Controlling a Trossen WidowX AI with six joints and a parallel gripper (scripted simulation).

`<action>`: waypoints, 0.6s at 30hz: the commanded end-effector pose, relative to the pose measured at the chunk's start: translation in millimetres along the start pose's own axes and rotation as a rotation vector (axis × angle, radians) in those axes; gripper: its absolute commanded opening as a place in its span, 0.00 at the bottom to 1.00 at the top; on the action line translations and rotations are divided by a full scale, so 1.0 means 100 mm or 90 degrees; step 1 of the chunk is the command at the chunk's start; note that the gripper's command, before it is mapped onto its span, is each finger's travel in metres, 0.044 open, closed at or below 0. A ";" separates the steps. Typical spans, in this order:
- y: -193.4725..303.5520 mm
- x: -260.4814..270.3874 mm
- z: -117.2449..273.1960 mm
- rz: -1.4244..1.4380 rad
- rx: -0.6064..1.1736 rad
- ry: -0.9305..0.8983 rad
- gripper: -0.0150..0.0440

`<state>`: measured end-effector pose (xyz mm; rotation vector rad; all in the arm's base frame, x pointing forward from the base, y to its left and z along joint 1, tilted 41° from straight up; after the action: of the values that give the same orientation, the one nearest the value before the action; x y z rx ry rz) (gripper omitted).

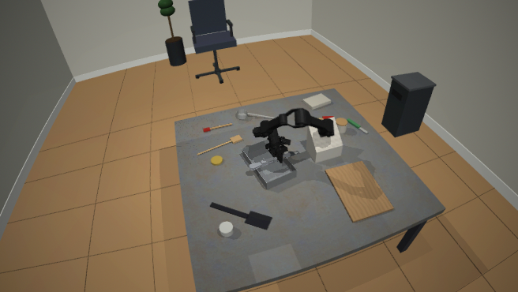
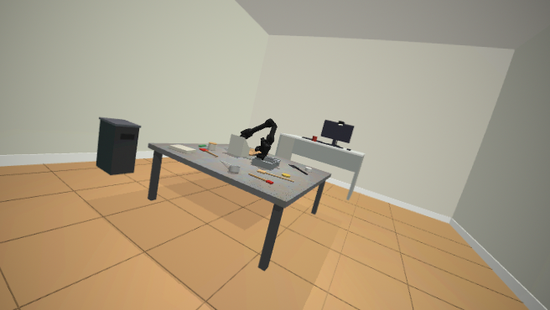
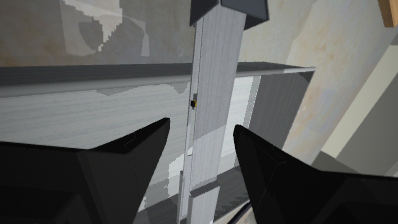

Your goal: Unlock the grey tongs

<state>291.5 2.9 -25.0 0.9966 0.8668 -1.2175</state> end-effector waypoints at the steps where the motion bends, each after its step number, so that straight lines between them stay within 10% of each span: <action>1: -0.02 -0.01 -0.08 -0.005 0.001 0.005 0.69; 7: -0.03 -0.02 -0.16 -0.005 0.000 0.009 0.69; 18: -0.01 -0.01 -0.11 0.001 -0.001 0.004 0.34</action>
<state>289.8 14.0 -27.9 1.0007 0.8745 -1.2162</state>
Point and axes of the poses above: the point midway between the two fingers, 35 mm back from their tips, its own z axis back along the fingers, its own x axis across the jaws, y = z × x, the point moved 6 cm from there along z, back along the fingers, and after that the axes turned 3 degrees about z, right-handed, at the moved point
